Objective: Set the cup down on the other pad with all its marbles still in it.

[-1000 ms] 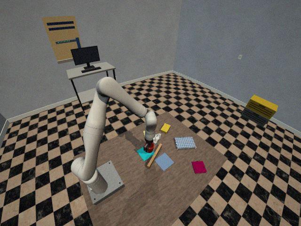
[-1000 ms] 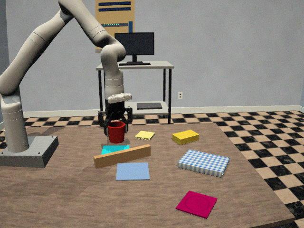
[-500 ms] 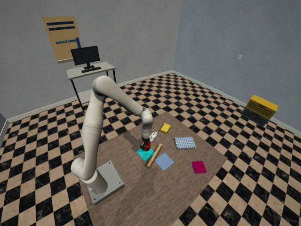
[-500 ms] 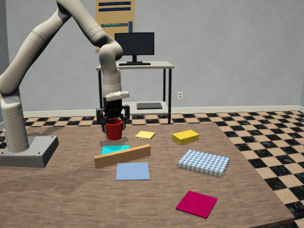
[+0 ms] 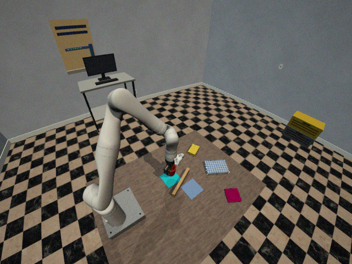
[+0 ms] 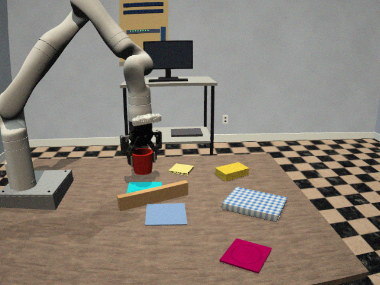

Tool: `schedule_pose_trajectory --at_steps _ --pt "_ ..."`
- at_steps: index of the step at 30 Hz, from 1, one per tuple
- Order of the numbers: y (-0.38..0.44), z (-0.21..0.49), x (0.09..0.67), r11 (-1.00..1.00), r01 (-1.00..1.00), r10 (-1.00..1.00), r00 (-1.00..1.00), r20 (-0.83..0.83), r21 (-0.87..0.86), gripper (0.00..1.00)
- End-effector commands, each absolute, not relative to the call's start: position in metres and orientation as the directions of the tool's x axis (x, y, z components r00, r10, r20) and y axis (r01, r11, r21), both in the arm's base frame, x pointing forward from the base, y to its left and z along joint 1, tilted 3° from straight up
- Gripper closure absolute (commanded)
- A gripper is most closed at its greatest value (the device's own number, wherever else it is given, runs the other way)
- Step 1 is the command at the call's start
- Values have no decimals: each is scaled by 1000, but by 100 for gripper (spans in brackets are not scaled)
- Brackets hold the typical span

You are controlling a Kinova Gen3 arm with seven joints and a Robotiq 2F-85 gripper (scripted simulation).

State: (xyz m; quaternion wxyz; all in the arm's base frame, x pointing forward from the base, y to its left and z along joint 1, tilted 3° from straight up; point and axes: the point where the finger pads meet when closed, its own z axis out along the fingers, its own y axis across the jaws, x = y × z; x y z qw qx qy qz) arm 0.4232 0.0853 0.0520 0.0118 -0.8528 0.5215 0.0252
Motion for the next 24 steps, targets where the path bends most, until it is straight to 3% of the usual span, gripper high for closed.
schedule_pose_trajectory --at_steps 1,24 --pt "85 52 424 -456 -890 -889 455 -55 4 18" --pt "87 24 423 -456 -890 -889 455 -55 4 18"
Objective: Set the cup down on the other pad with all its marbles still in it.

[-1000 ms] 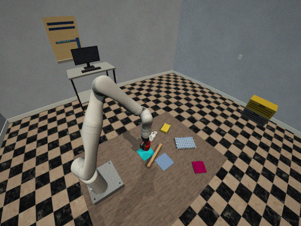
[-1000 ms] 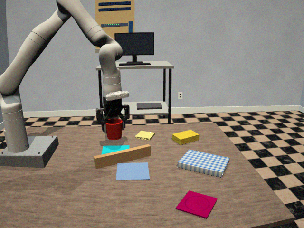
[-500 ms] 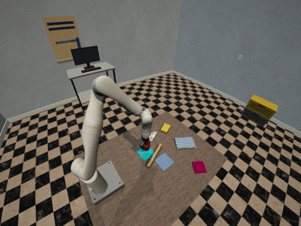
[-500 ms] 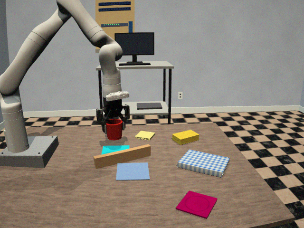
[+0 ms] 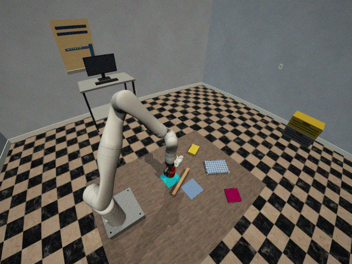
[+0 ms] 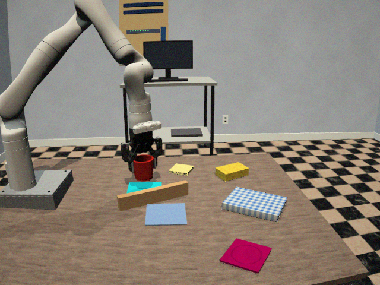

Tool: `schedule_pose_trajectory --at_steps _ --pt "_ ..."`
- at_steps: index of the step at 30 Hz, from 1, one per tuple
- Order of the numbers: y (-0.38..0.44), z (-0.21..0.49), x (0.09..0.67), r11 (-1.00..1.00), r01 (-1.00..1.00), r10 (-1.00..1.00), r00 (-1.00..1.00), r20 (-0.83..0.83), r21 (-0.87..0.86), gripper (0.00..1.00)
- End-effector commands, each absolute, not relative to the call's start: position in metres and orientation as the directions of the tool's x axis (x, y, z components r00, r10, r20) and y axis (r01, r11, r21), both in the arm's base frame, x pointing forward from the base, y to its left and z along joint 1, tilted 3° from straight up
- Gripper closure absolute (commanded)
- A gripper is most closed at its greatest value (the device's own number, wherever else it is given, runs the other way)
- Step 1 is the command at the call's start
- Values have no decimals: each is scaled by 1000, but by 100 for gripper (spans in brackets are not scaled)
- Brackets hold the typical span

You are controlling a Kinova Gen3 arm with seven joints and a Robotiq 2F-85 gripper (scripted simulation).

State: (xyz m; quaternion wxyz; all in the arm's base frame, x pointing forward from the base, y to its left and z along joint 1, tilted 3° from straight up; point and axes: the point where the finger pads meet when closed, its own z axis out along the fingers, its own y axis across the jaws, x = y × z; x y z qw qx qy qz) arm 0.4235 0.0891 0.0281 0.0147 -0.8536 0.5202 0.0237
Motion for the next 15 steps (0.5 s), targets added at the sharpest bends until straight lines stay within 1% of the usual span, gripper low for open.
schedule_pose_trajectory --at_steps 1,15 --pt "87 22 423 -456 -890 -889 455 -55 4 18" --pt "89 -2 422 -456 -890 -889 455 -55 4 18"
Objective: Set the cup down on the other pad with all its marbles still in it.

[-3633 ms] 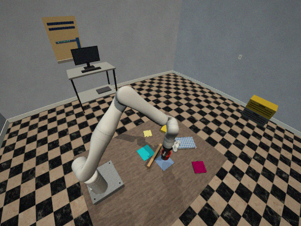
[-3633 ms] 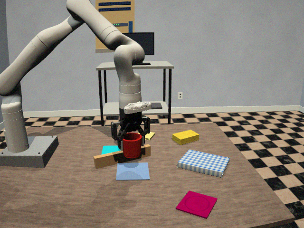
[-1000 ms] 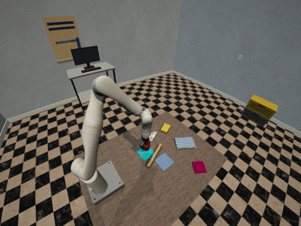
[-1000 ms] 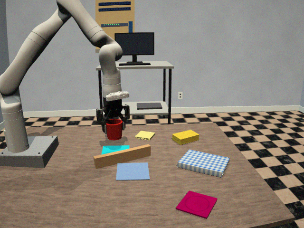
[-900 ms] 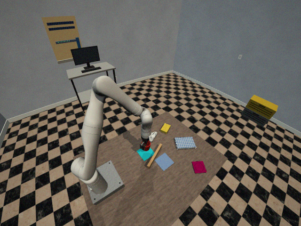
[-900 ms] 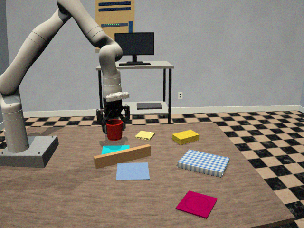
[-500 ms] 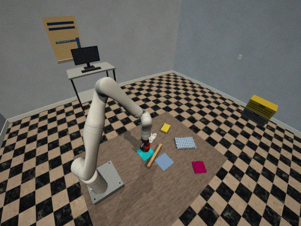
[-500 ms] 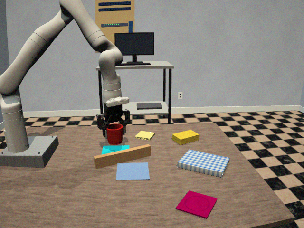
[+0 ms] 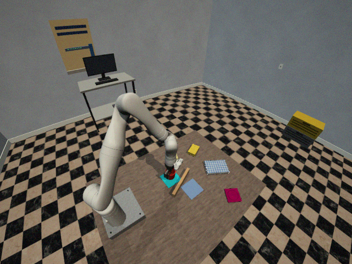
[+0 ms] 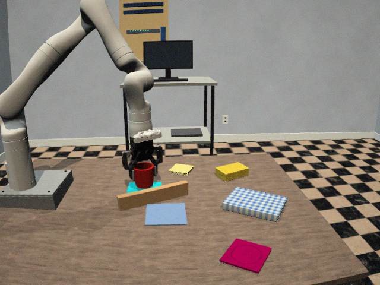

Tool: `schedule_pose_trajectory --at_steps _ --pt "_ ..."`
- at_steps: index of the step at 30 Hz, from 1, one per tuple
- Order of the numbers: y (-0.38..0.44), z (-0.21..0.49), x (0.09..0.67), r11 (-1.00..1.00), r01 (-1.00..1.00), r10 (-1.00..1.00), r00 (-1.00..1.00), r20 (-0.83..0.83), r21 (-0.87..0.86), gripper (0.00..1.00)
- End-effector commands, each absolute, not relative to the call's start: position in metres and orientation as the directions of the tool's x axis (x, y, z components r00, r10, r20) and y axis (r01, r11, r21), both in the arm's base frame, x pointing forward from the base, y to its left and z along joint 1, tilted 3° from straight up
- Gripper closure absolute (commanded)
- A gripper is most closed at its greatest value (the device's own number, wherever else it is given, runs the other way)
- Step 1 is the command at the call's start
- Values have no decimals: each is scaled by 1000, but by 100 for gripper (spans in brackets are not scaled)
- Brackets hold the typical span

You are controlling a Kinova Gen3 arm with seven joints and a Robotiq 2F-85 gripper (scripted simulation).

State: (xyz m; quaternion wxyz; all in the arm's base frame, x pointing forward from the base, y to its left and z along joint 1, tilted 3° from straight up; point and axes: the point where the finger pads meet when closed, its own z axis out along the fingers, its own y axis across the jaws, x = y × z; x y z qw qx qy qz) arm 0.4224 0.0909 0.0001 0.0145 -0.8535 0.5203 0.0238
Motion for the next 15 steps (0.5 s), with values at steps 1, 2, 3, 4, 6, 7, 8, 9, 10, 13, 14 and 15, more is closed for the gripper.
schedule_pose_trajectory --at_steps 1,2,3,4,6,7,8,9,10,13,14,15 --pt "89 -2 422 -456 -890 -889 455 -55 4 18" --pt "89 -3 422 -456 -890 -889 455 -55 4 18" --pt "89 -4 422 -456 -890 -889 455 -55 4 18" --pt "89 -4 422 -456 -890 -889 455 -55 4 18" --pt "89 -5 422 -456 -890 -889 455 -55 4 18" --pt "89 -5 422 -456 -890 -889 455 -55 4 18" --pt "89 -5 422 -456 -890 -889 455 -55 4 18" --pt "89 -5 422 -456 -890 -889 455 -55 4 18" --pt "89 -5 422 -456 -890 -889 455 -55 4 18" --pt "89 -5 422 -456 -890 -889 455 -55 4 18" --pt "89 -5 422 -456 -890 -889 455 -55 4 18" --pt "89 -5 422 -456 -890 -889 455 -55 4 18"
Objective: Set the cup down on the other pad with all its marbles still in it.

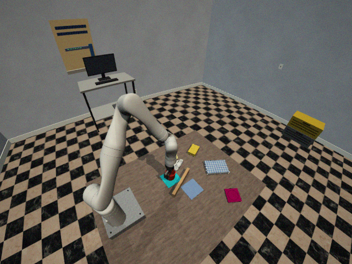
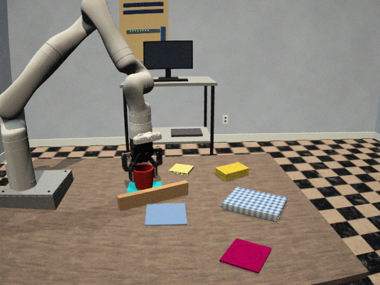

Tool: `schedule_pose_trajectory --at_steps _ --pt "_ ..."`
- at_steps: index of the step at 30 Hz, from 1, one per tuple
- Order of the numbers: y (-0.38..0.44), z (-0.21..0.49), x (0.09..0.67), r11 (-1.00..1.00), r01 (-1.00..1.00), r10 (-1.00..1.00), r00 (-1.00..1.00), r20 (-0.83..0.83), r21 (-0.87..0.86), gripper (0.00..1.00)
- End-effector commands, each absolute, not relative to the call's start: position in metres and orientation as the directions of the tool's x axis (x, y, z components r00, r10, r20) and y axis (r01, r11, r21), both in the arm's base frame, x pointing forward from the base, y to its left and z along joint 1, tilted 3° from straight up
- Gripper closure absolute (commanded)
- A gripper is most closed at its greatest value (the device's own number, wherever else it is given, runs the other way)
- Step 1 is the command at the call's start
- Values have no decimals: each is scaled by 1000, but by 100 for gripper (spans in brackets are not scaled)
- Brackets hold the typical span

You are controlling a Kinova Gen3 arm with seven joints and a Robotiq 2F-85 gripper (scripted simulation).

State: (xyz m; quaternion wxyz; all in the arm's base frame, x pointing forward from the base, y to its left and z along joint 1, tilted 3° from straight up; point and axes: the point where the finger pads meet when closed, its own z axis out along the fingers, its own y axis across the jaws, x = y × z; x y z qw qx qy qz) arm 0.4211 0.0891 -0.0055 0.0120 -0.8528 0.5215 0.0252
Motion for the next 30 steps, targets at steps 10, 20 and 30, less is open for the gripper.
schedule_pose_trajectory --at_steps 10,20,30 --pt "89 -6 422 -456 -890 -889 455 -55 4 18" --pt "89 -11 421 -456 -890 -889 455 -55 4 18" --pt "89 -14 421 -456 -890 -889 455 -55 4 18"
